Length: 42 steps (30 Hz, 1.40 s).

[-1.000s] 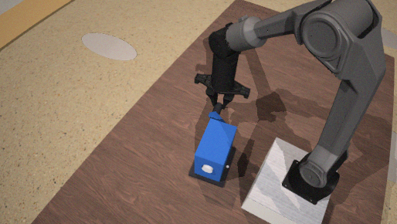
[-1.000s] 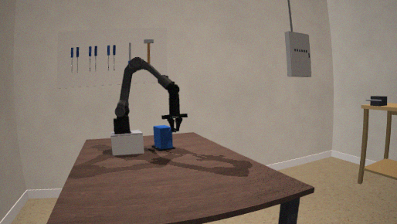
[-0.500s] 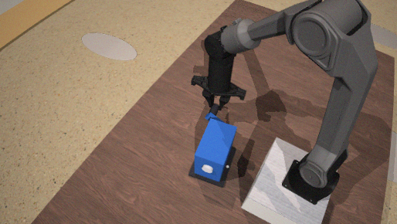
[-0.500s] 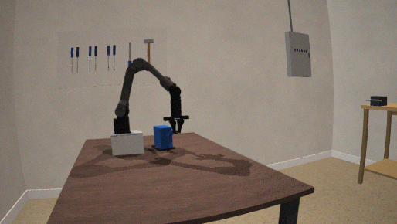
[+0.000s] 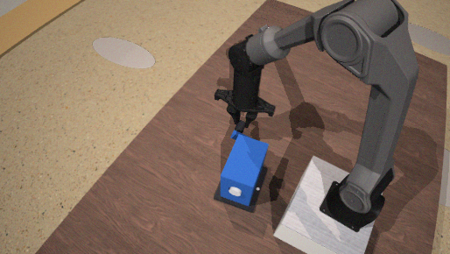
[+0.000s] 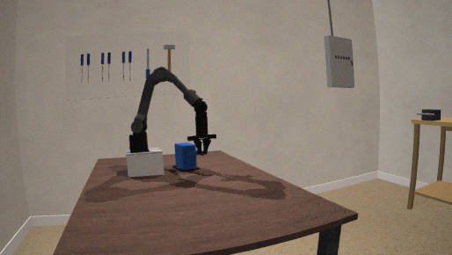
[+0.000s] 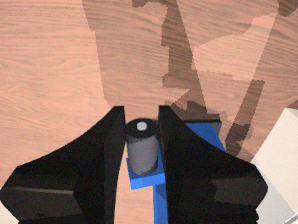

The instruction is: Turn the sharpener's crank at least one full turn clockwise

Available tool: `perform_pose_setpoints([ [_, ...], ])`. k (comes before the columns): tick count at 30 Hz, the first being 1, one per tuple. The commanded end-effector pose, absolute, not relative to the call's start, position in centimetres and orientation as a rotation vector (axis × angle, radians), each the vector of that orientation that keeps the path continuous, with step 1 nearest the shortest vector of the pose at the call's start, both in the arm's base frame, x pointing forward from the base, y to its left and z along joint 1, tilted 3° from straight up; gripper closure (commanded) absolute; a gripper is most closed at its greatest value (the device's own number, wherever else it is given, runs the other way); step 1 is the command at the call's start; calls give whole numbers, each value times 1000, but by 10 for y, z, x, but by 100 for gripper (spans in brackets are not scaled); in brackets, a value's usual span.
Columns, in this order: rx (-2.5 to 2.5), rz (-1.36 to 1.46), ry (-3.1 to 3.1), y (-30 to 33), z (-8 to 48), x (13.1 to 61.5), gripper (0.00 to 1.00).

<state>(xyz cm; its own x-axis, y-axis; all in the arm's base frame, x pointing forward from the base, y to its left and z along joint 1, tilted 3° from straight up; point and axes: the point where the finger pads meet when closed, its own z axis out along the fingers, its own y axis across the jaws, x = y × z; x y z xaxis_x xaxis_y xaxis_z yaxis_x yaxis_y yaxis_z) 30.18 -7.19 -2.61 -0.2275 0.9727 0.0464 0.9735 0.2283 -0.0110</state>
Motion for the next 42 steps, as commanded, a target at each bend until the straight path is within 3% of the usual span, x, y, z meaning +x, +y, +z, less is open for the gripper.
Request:
perform_pose_setpoints([
  [1, -1926, -31, -2426, -72, -27, 302, 80],
  [42, -1924, -30, -2424, -72, -66, 292, 80],
])
